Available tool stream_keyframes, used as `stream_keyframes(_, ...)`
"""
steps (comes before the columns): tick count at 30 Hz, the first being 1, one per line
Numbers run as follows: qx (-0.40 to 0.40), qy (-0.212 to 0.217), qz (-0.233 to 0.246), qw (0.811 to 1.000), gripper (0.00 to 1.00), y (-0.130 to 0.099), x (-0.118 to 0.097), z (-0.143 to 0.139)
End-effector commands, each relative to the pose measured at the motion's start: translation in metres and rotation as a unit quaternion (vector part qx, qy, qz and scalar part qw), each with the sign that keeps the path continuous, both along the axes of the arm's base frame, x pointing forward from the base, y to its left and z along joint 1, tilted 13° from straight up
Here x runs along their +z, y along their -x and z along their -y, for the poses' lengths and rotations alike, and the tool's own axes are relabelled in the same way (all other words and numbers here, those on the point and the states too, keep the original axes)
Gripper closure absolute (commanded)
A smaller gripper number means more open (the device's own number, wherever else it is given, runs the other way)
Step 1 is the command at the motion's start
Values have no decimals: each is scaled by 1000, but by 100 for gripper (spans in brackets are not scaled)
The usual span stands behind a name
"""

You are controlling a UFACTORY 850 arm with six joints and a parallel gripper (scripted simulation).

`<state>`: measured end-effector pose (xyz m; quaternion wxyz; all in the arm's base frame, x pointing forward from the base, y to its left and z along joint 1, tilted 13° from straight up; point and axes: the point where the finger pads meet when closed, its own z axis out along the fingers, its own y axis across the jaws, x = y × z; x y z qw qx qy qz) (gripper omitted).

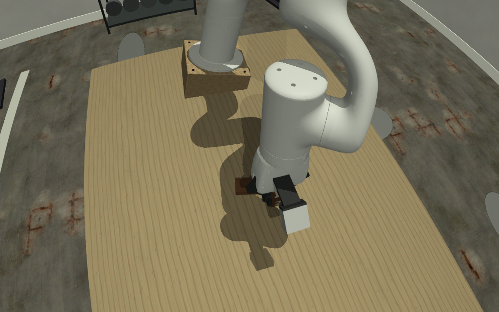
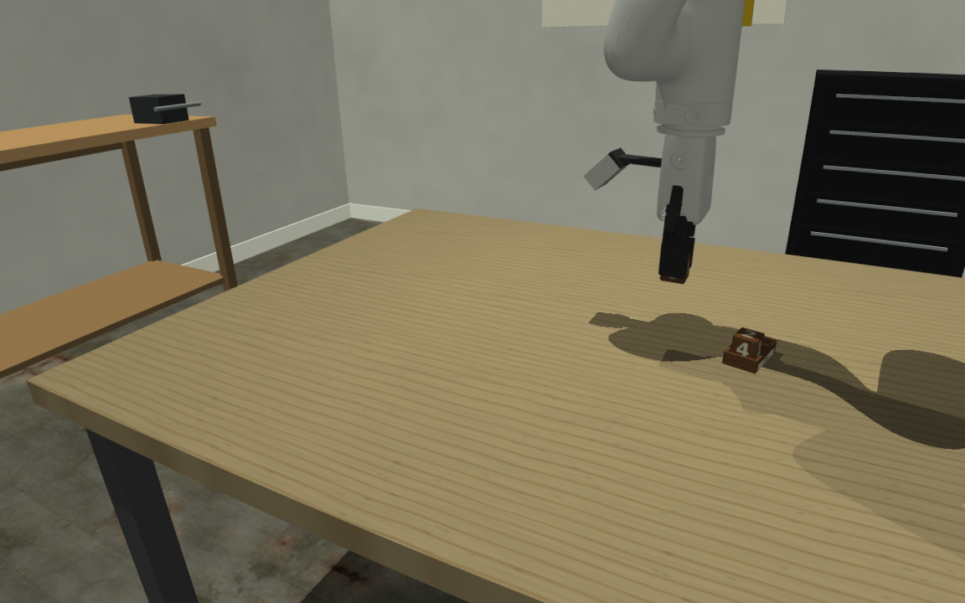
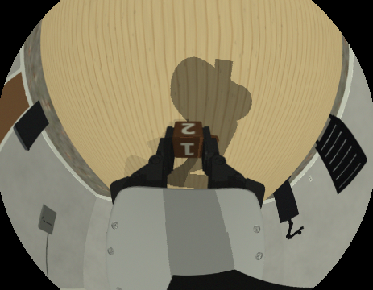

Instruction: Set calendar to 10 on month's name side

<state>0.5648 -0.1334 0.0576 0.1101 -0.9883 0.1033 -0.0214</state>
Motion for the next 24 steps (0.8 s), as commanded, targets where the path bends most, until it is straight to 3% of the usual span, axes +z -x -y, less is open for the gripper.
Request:
stream_keyframes(1, -1, 1, -1, 1000, 73, -1, 1, 0)
stream_keyframes(13, -1, 1, -1, 1000, 73, -2, -7, -1)
stream_keyframes(24, -1, 1, -1, 1000, 73, -5, -54, -12)
